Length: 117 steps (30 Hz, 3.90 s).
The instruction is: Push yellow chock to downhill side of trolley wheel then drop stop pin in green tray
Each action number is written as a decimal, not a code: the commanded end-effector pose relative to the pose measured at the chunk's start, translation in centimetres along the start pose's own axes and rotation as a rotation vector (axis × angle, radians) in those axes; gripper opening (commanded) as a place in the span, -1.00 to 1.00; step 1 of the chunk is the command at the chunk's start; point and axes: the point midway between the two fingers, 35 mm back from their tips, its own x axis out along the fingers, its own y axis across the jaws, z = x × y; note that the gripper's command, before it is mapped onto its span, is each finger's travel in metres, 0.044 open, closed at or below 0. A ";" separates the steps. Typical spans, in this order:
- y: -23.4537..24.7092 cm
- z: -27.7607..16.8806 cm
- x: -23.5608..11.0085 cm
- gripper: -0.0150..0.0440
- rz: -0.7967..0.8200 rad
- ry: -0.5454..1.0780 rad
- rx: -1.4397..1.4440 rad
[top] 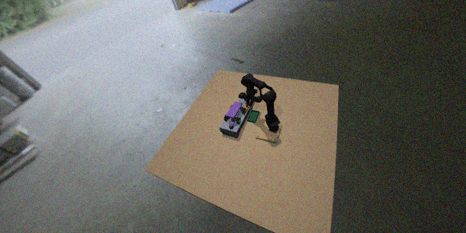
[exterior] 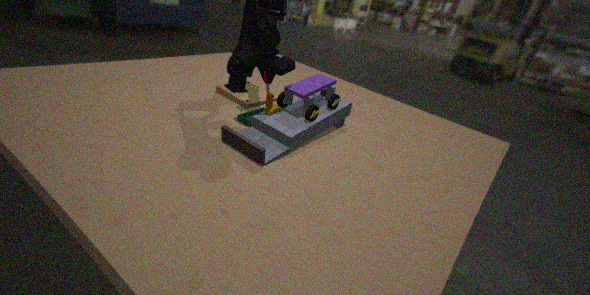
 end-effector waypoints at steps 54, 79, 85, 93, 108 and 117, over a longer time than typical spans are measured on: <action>-0.1 -1.0 0.1 -0.49 0.227 -0.212 1.464; -1.1 1.8 5.0 -0.49 0.370 -0.338 1.460; -1.0 3.2 6.4 -0.49 0.373 -0.341 1.459; -1.0 4.2 7.3 -0.40 0.374 -0.341 1.459; -1.0 3.3 7.8 0.15 0.373 -0.341 1.460; -1.0 2.9 8.2 0.15 0.373 -0.340 1.460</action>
